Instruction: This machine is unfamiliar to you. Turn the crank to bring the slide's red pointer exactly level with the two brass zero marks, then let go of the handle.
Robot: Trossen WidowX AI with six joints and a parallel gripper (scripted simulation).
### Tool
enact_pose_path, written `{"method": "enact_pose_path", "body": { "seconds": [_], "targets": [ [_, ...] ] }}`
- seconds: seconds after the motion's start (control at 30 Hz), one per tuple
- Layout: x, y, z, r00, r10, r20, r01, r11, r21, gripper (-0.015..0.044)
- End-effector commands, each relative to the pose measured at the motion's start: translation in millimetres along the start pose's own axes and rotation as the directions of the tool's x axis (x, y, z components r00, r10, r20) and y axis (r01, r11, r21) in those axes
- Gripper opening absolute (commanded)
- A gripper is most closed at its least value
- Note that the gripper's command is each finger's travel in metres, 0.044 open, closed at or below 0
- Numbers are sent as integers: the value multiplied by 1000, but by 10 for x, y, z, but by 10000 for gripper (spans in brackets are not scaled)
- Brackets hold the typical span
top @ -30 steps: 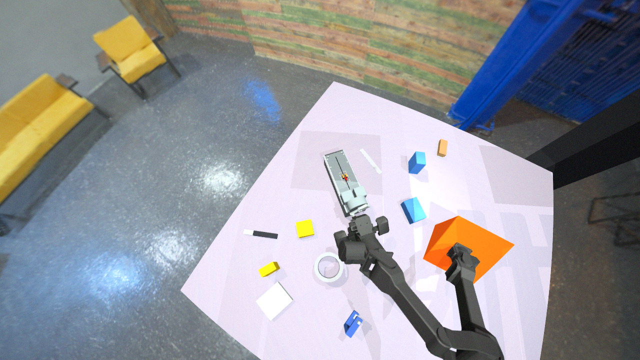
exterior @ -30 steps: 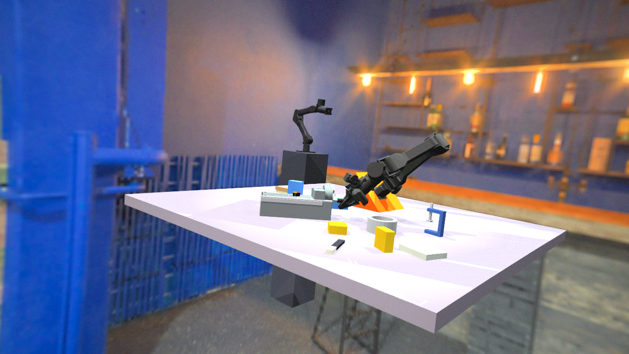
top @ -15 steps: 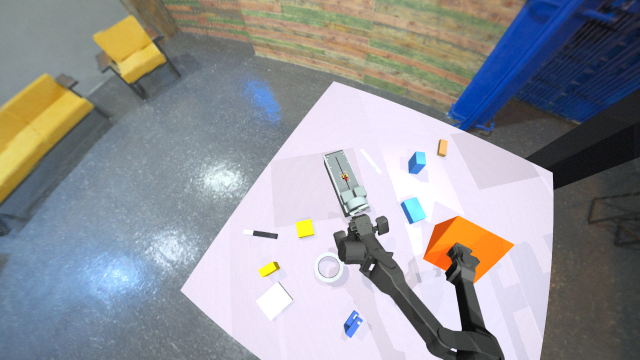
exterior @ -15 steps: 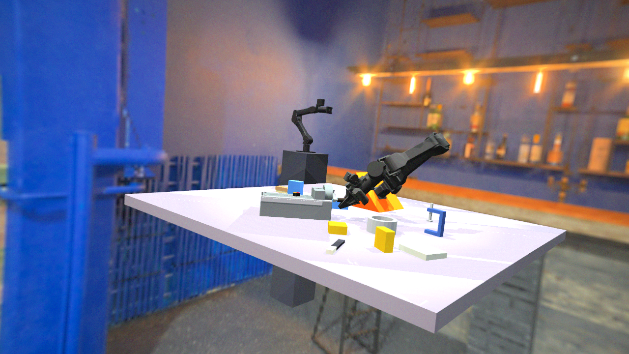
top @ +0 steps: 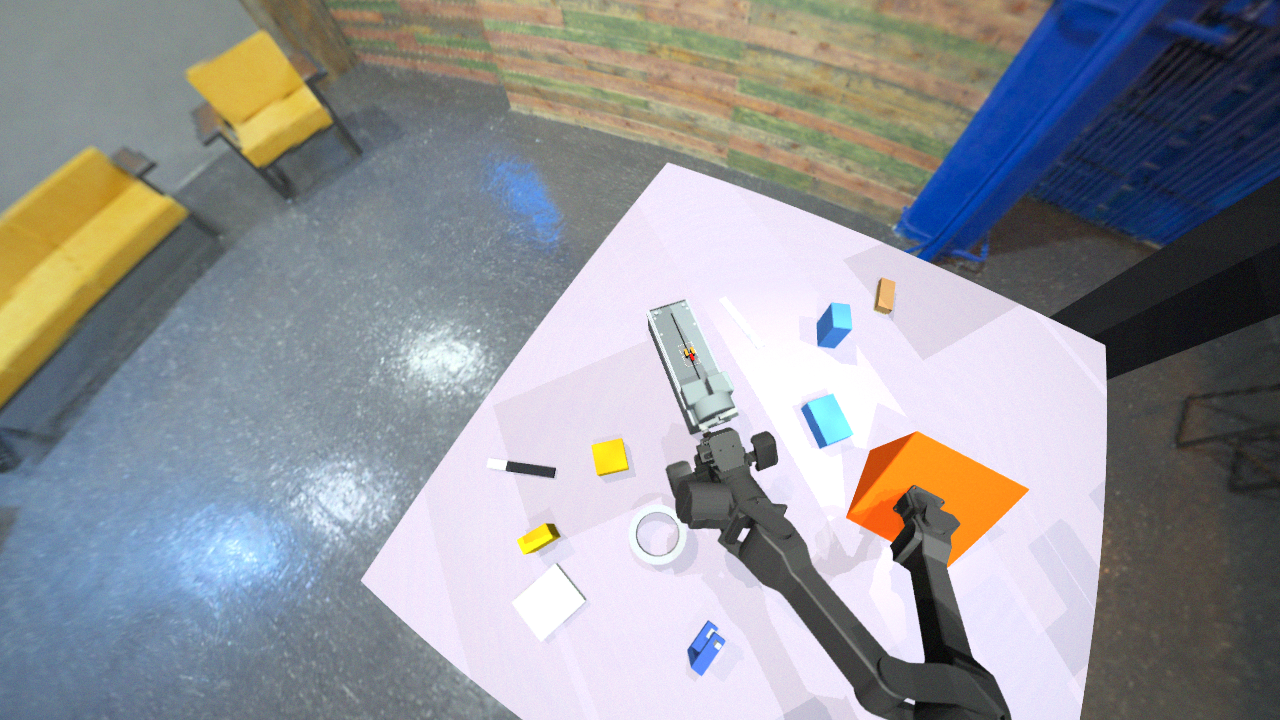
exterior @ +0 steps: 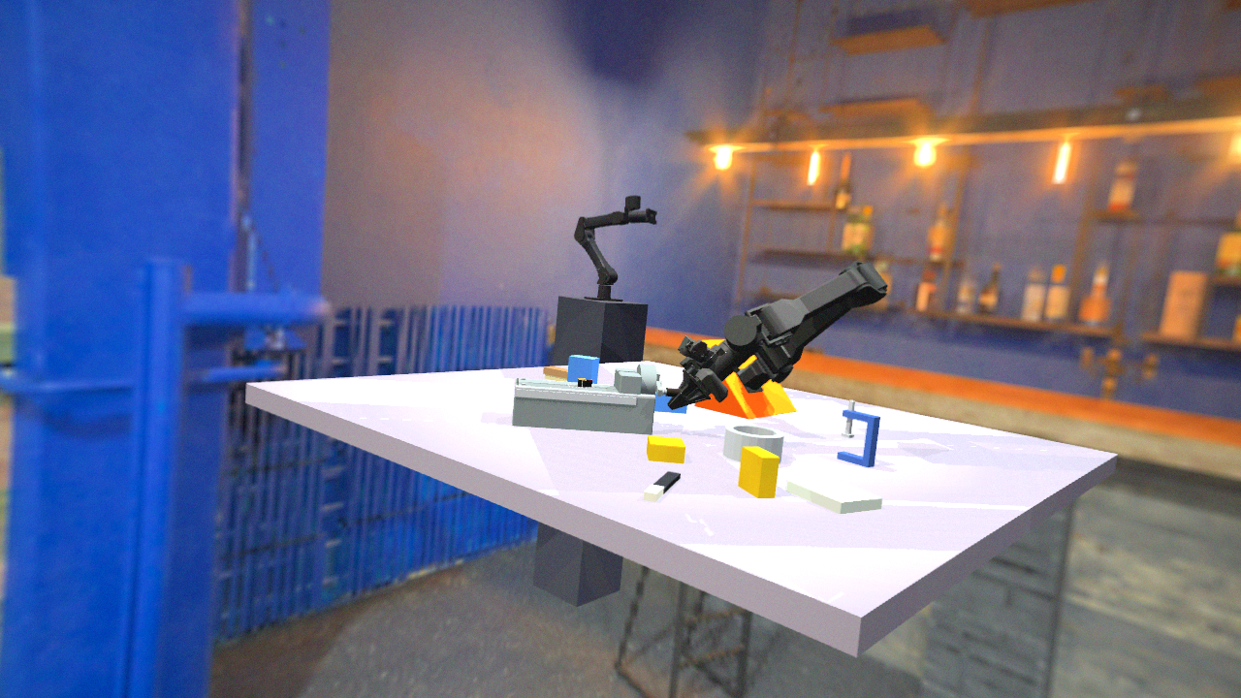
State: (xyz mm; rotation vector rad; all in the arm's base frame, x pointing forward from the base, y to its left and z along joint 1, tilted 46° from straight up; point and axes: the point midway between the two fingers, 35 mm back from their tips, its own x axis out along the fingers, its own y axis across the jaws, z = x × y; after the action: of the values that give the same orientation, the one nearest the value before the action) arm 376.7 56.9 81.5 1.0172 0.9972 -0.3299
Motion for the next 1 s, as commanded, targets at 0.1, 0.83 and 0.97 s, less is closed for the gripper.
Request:
{"method": "enact_pose_path", "body": {
  "seconds": [0.1, 0.83, 0.97],
  "targets": [
    [-78, 24, 71, 1000, 11, 15, -11, 1000, 2, 0],
    [-165, -19, 159, 1000, 11, 16, -11, 1000, 1, 0],
    [-183, -38, 178, 1000, 10, 16, -10, 1000, 1, 0]
  ]
}}
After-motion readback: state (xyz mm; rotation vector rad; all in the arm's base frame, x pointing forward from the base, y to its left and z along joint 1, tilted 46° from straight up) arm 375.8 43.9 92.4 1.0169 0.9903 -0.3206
